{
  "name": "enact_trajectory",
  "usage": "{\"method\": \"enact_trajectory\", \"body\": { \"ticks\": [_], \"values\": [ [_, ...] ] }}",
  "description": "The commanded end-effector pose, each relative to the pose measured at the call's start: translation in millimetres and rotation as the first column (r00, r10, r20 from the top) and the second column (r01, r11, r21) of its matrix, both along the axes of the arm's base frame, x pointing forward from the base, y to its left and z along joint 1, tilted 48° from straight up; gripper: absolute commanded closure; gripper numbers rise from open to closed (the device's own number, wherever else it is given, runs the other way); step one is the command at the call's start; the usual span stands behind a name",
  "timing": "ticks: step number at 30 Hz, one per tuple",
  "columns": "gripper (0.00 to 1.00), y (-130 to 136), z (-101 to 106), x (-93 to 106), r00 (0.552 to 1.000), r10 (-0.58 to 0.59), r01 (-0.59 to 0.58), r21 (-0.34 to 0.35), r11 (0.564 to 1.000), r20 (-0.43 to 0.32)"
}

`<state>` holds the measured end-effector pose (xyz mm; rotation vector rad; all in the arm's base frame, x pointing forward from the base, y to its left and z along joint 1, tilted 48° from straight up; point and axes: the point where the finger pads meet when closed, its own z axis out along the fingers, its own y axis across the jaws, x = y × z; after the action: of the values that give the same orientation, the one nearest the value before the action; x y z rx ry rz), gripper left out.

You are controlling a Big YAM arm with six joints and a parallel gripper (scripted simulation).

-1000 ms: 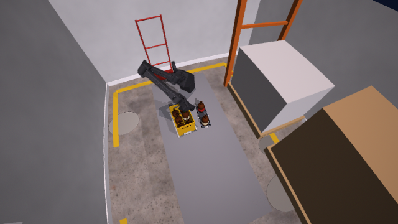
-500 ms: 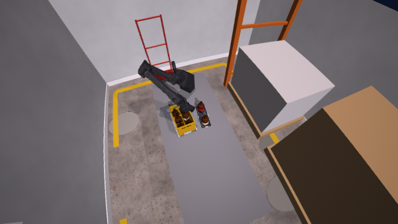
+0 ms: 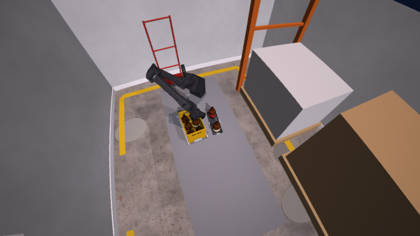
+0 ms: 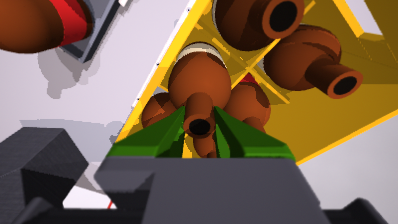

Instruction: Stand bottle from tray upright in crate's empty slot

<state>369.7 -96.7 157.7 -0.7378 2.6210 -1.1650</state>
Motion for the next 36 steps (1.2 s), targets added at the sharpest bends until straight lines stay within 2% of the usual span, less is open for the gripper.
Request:
{"method": "enact_trajectory", "body": {
  "ticks": [1,7,12,16,36],
  "values": [
    [1.00,2.9,-1.0,8.2,1.000,0.024,-0.024,-0.002,1.000,0.004],
    [1.00,-5.1,3.3,8.6,1.000,0.008,-0.007,-0.003,1.000,0.020],
    [1.00,-2.1,-5.8,7.6,1.000,0.020,-0.020,-0.003,1.000,0.001],
    [1.00,-3.6,0.1,11.1,1.000,0.017,-0.017,-0.004,1.000,0.017],
    [1.00,-2.3,-0.6,11.3,1.000,0.019,-0.019,-0.003,1.000,0.018]
  ]
}}
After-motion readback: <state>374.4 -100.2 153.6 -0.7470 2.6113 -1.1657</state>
